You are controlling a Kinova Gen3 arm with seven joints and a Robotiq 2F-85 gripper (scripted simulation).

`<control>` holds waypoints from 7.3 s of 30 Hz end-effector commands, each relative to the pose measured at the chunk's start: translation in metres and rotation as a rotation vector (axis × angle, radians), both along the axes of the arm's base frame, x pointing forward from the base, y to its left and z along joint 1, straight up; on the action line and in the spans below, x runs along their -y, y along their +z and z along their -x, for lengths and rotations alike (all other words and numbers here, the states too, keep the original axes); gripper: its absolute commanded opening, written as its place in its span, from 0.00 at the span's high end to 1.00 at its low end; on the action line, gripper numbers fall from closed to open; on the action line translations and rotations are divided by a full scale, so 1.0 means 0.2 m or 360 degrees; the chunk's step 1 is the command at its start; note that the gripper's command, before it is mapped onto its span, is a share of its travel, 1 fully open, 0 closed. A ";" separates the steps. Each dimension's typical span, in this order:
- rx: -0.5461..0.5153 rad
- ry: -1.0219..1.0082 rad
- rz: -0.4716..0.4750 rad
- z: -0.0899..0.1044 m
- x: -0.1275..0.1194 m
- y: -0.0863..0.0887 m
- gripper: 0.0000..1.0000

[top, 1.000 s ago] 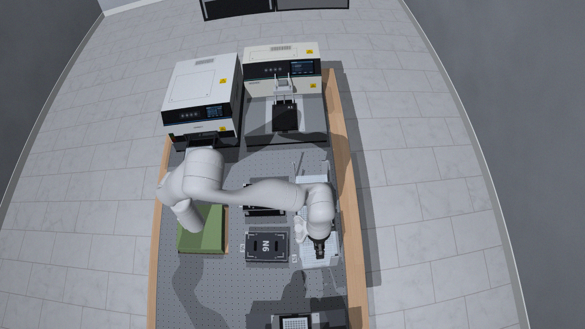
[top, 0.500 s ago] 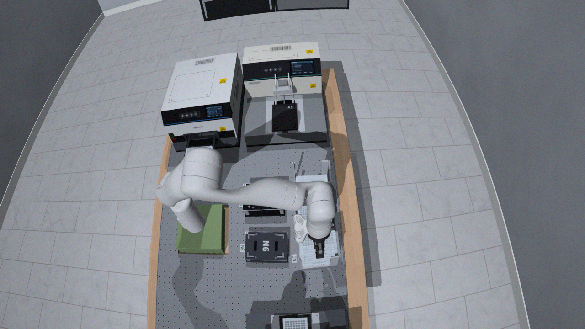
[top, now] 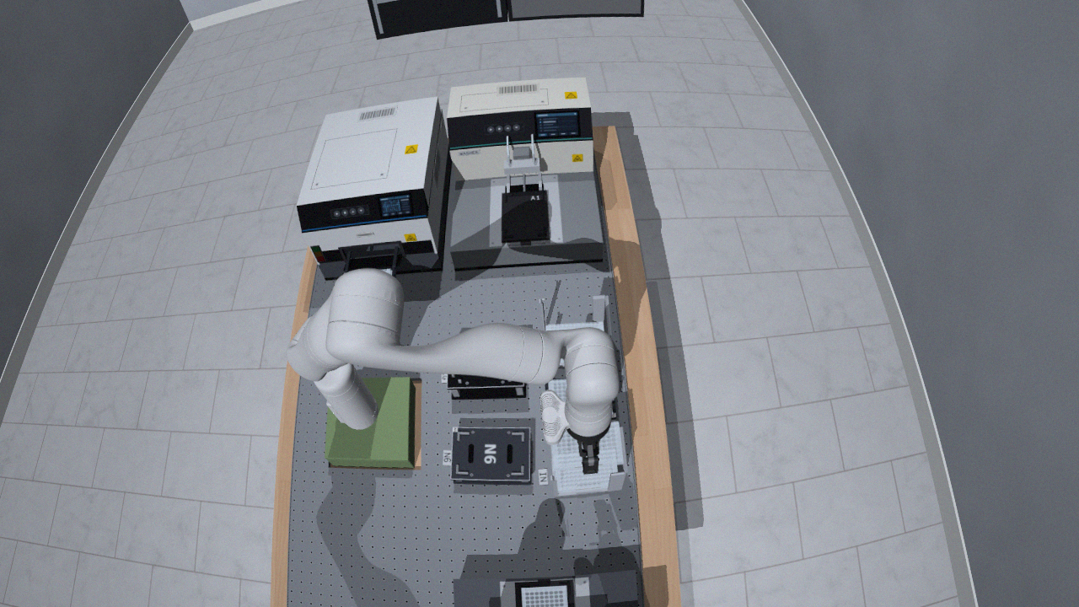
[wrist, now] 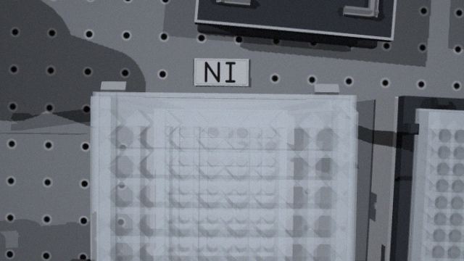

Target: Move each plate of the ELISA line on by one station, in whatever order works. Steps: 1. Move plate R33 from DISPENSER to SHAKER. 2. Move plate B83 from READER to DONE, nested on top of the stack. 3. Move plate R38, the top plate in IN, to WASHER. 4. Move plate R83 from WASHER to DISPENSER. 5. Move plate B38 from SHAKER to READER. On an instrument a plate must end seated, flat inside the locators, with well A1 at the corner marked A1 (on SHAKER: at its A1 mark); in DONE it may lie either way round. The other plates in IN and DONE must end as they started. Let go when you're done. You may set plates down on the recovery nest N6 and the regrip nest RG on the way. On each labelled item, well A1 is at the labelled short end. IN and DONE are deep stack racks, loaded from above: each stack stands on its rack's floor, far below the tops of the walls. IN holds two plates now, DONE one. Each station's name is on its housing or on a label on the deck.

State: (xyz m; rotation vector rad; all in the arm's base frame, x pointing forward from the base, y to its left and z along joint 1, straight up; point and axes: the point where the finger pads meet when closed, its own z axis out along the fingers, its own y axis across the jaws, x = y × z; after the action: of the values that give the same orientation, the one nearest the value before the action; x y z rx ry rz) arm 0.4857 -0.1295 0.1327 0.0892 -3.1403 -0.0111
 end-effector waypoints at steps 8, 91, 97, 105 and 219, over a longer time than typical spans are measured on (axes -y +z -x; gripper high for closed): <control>0.0010 0.0008 -0.0004 -0.01 0.00 0.08 0.06; 0.0016 -0.0216 -0.0005 0.18 -0.05 0.22 0.06; 0.0016 -0.0234 -0.0006 0.27 -0.08 0.22 0.06; 0.0014 -0.0351 -0.0004 0.37 -0.10 0.22 0.06; 0.0004 -0.1513 0.0009 0.74 -1.55 0.22 0.06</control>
State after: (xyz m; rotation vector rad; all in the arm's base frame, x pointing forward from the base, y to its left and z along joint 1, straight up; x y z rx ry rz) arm 0.3384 0.1691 0.1782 -1.3310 -2.8494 -0.0121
